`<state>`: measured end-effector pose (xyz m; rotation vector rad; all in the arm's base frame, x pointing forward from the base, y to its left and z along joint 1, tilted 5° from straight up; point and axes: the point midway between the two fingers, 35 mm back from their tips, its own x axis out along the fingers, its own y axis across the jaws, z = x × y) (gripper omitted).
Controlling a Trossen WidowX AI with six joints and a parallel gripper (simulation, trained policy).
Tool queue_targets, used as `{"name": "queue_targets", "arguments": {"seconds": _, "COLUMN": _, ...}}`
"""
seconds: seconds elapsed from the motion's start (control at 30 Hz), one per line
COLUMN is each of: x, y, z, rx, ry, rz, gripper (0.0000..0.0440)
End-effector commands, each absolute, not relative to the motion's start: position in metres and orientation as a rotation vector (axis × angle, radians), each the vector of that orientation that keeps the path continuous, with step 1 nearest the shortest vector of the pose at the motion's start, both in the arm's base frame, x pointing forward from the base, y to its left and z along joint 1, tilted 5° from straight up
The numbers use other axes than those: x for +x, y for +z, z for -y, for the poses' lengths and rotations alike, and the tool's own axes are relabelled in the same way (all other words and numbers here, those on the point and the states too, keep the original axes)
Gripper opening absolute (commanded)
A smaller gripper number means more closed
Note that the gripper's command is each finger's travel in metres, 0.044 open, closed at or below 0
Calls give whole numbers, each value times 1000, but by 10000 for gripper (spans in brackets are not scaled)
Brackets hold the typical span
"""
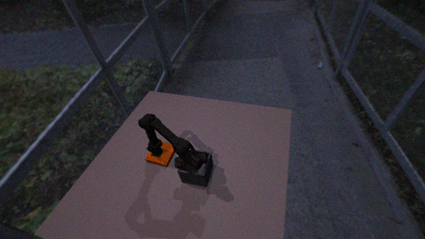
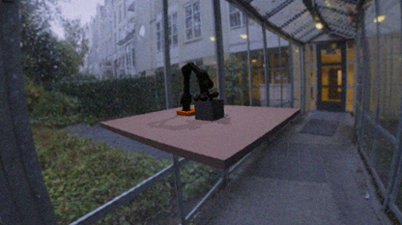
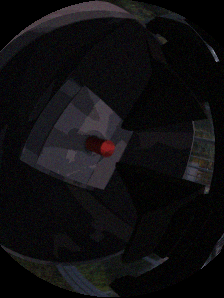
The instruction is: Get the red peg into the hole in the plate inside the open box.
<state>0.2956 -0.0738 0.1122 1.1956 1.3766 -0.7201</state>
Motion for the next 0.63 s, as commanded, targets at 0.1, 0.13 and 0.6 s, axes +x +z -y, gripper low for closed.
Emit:
{"name": "queue_targets", "arguments": {"seconds": 0.1, "x": 311, "y": 112, "z": 78, "rx": 1218, "ry": -645, "rz": -1382, "gripper": 156}}
{"name": "queue_targets", "arguments": {"seconds": 0.13, "x": 313, "y": 114, "z": 78, "rx": 1223, "ry": -636, "rz": -1378, "gripper": 155}}
{"name": "queue_targets", "arguments": {"seconds": 0.6, "x": 333, "y": 145, "z": 83, "rx": 1287, "ry": -505, "rz": -1310, "gripper": 156}}
